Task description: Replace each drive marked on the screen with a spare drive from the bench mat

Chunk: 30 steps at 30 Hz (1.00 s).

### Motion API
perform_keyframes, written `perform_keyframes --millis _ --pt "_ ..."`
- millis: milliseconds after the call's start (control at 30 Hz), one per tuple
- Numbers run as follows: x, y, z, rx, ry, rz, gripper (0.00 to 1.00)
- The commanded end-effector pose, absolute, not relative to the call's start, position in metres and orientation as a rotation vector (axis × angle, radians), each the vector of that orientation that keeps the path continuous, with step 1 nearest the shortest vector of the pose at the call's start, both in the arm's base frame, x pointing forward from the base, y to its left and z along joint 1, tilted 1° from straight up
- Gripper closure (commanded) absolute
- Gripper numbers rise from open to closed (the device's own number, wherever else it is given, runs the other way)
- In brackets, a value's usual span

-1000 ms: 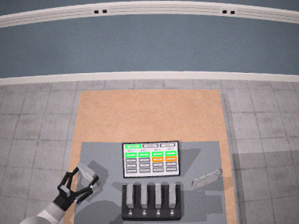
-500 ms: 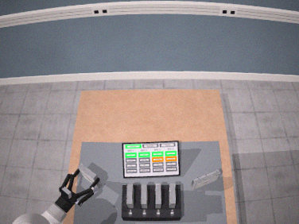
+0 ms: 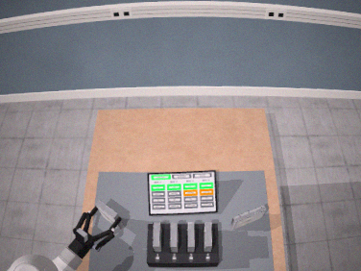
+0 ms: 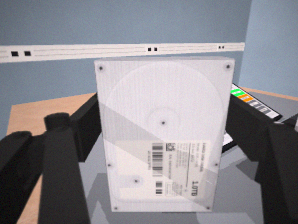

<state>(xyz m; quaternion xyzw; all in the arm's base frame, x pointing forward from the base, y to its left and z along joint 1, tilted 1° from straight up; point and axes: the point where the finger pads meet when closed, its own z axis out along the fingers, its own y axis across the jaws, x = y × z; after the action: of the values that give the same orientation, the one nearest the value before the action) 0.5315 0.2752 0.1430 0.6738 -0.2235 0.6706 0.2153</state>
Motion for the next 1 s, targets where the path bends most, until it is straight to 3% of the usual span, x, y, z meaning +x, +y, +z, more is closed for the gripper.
perform_keyframes --millis 0,967 --pt "0.532 0.275 0.139 1.868 -0.621 1.861 0.90" --pt "0.532 0.276 0.114 1.868 -0.621 1.861 0.90"
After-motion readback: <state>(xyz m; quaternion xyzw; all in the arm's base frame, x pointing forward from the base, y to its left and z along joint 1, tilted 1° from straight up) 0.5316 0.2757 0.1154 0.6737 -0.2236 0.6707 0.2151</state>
